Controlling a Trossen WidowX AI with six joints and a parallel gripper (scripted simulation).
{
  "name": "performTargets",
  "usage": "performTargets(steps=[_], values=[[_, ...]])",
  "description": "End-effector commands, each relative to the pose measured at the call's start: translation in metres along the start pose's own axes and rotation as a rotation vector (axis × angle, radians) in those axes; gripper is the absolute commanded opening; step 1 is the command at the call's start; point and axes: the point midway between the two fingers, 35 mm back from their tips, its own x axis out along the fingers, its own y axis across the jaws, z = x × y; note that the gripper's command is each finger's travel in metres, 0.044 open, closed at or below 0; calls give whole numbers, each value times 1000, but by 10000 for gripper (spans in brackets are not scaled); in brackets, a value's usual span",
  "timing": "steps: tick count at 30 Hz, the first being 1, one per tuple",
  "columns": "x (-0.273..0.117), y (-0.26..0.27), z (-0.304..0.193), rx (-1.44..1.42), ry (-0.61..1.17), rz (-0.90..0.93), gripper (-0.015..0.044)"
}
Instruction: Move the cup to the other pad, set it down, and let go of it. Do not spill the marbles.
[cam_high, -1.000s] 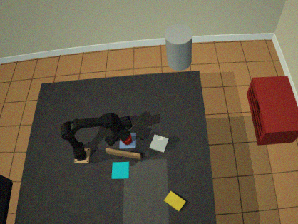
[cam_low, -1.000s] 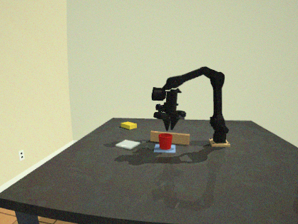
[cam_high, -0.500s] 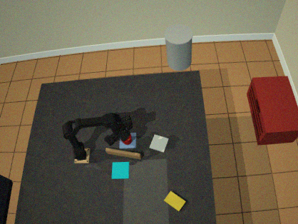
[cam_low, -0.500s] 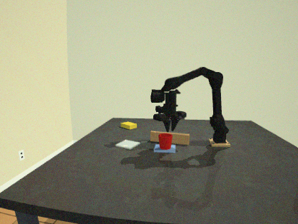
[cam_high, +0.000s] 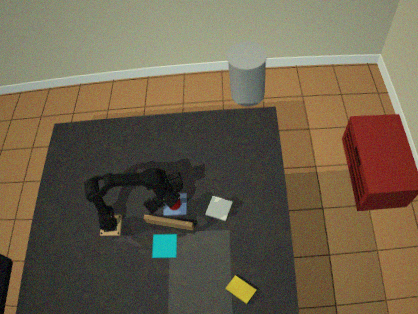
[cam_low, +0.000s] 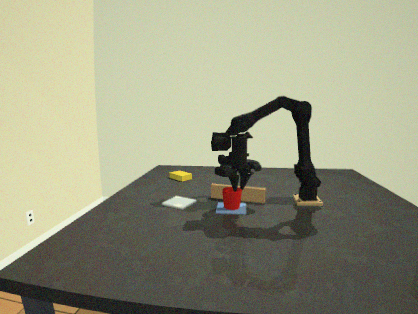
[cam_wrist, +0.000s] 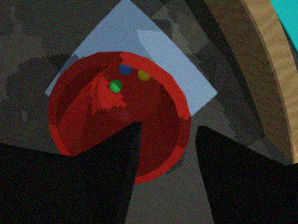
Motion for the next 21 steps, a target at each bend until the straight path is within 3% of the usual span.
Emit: performTargets(steps=[1,21], values=[[8,-2,-1,3,5,-5,148],[31,-4,-3,3,5,-5,148]])
